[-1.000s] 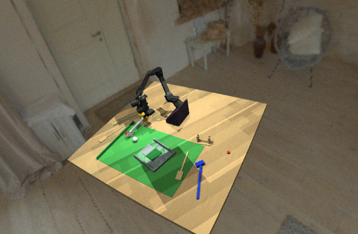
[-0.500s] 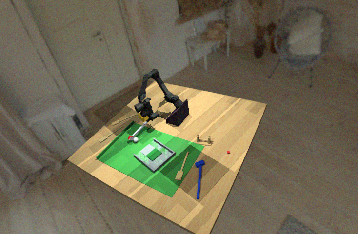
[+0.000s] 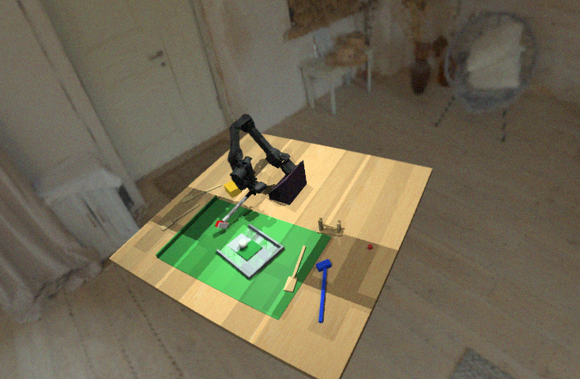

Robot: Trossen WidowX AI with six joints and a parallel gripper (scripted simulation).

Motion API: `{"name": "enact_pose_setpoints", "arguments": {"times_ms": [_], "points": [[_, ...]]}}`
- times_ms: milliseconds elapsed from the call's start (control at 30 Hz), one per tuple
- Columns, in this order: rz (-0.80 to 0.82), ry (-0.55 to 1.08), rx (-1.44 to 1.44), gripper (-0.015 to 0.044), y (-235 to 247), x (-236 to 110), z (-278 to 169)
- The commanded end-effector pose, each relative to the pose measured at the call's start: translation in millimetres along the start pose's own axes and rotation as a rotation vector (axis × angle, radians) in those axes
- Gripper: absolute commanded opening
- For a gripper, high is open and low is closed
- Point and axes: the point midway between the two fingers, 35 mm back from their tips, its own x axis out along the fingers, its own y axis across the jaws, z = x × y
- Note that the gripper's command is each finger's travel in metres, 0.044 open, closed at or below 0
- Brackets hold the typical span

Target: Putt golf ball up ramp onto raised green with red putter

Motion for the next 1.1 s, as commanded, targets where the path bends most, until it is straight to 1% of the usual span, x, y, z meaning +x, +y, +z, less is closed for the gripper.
{"name": "enact_pose_setpoints", "arguments": {"times_ms": [0, 100, 167, 200, 1067], "points": [[0.005, -0.01, 0.007, 0.0, 1, -20, 2], [0.002, -0.01, 0.007, 0.0, 0, -35, 1], [0.002, -0.01, 0.007, 0.0, 0, -39, 1], [0.0, -0.006, 0.0, 0.0, 0, -29, 1], [0.0, -0.006, 0.0, 0.0, 0, -29, 1]]}}
